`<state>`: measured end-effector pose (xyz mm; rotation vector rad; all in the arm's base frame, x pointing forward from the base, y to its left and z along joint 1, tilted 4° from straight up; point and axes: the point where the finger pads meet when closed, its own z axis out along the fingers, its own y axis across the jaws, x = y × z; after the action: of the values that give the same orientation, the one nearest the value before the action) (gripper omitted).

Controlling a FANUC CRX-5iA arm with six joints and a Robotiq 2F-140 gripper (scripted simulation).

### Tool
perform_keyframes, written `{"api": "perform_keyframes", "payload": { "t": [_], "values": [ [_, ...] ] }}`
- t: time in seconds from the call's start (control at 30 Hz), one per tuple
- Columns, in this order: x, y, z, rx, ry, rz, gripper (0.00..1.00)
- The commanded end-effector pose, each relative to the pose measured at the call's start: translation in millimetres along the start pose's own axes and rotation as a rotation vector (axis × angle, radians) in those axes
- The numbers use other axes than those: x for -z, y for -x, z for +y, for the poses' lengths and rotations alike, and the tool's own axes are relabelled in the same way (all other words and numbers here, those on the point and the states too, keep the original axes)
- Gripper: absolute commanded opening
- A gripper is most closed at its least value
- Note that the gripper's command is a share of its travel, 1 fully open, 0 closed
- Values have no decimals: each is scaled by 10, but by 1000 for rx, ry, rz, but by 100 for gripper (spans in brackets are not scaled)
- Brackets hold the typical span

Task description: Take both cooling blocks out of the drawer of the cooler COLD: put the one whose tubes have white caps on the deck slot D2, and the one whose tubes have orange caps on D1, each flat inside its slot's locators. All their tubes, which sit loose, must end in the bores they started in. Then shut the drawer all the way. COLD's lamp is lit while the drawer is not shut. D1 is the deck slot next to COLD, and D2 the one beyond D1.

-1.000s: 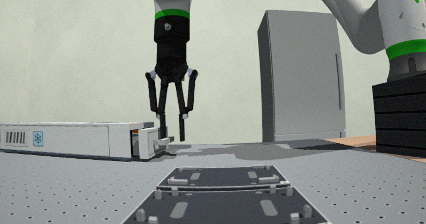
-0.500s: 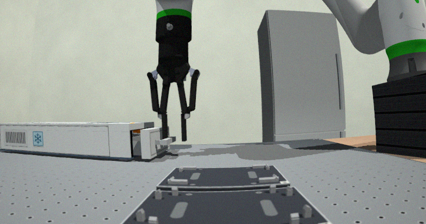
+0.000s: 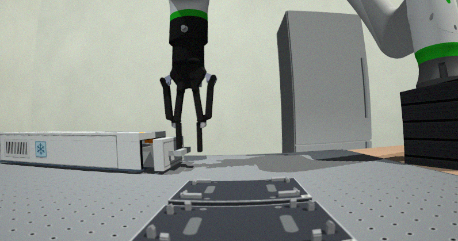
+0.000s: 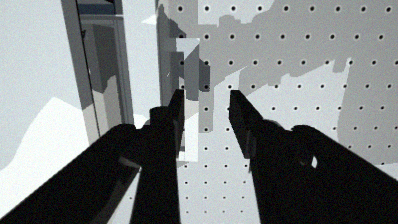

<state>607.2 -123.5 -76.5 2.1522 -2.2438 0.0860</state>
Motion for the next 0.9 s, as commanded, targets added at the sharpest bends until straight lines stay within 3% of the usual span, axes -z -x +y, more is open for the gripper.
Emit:
{"api": "perform_keyframes", "payload": {
  "t": [0.0, 0.87],
  "values": [
    [10, -1, 2, 0, -2, 0, 34],
    [9, -1, 149, 0, -2, 0, 34]
  ]
}}
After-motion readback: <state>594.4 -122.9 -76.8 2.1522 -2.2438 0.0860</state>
